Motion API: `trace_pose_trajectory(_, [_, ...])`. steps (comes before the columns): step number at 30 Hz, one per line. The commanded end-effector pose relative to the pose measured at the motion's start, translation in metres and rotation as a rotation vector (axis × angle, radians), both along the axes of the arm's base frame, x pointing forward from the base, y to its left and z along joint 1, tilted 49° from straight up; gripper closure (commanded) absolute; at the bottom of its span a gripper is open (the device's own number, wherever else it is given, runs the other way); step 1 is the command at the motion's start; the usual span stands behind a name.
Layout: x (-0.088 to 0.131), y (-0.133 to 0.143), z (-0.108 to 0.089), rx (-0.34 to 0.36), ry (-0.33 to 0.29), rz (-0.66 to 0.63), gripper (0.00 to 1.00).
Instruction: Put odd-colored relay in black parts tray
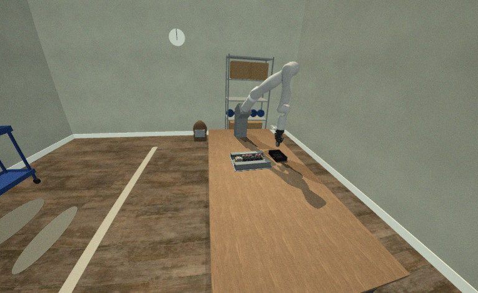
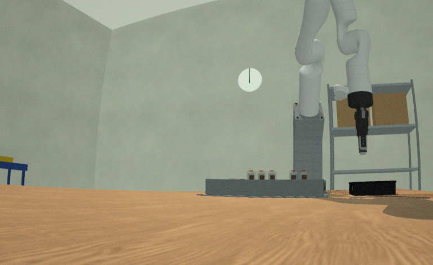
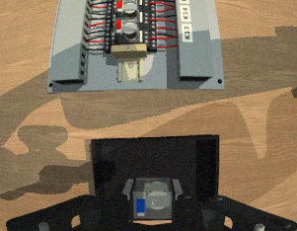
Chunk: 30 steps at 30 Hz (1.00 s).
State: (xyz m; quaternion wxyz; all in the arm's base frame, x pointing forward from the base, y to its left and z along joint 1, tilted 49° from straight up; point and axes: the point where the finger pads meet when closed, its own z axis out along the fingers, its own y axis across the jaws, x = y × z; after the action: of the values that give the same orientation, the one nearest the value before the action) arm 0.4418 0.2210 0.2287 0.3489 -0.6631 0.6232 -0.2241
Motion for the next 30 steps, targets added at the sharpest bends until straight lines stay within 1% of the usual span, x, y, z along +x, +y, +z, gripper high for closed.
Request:
trace_pose_trajectory(1, [-0.002,0.006,0.000,0.000,0.000,0.007,1.00])
trace_pose_trajectory(13, [-0.004,0.017,0.001,0.000,0.000,0.007,1.00])
trace_pose_trajectory(30, [-0.005,0.021,0.001,0.000,0.000,0.007,1.00])
